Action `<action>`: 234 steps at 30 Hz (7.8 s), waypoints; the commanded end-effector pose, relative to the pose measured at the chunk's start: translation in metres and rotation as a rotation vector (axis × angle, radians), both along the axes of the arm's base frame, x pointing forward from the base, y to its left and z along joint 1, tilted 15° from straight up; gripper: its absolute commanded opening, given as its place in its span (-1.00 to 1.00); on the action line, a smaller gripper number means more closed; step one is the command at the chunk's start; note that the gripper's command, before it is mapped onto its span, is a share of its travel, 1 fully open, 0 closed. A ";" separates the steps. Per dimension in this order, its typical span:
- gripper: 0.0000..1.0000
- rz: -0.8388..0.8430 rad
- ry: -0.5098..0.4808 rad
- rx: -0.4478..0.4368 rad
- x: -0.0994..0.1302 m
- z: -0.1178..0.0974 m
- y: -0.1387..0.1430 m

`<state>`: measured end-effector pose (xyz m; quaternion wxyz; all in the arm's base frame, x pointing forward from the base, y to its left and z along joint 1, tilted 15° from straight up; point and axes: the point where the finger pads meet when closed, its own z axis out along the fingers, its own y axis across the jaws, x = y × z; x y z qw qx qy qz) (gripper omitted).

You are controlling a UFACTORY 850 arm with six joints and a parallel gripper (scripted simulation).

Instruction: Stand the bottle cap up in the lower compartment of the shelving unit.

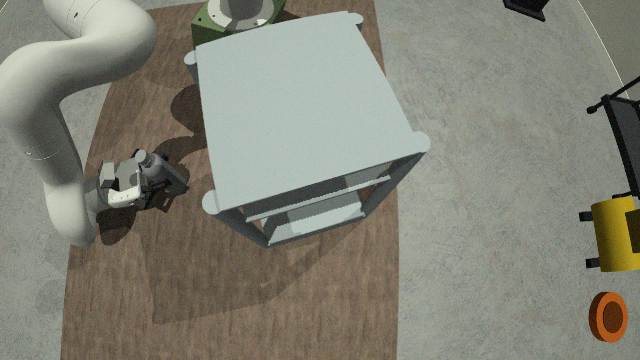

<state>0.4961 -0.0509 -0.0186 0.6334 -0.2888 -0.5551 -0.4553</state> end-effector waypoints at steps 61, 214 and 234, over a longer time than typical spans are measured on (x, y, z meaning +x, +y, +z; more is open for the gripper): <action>-1.00 0.000 -0.002 0.000 -0.001 0.053 -0.014; -1.00 0.000 -0.002 0.000 0.044 0.104 0.103; -1.00 0.000 -0.002 0.000 0.042 0.105 0.106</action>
